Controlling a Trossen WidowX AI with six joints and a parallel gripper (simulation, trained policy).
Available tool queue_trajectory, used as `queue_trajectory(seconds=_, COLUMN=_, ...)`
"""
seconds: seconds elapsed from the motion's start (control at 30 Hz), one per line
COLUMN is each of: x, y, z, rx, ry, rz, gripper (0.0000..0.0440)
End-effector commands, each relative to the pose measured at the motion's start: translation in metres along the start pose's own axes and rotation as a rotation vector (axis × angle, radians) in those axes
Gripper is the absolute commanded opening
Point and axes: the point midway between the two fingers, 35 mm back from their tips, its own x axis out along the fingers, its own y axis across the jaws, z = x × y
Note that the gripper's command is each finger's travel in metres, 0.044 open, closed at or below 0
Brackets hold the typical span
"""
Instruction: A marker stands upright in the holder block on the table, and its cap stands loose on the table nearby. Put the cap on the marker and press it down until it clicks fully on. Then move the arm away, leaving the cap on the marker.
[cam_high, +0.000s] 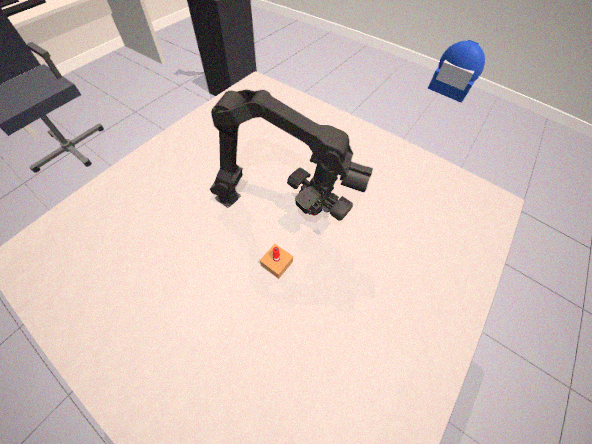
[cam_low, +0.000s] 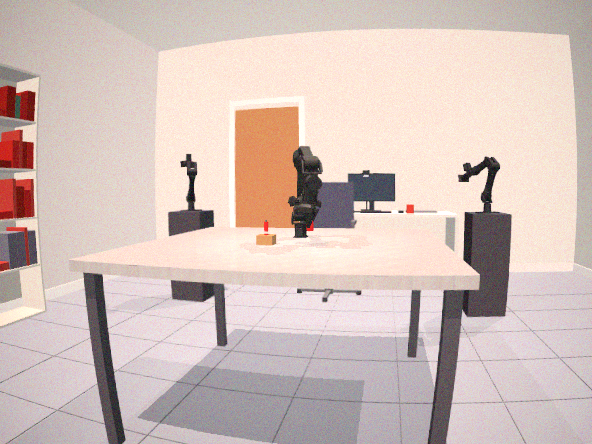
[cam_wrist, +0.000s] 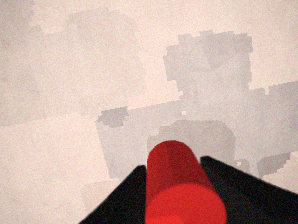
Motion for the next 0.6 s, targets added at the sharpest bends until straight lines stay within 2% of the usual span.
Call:
queue_trajectory(seconds=0.0, x=-0.016, y=0.005, z=0.011, rx=0.02, ry=0.008, rz=0.028, gripper=0.0114)
queue_trajectory(seconds=0.57, x=-0.048, y=0.015, z=0.059, rx=0.15, ry=0.041, rz=0.032, gripper=0.0092)
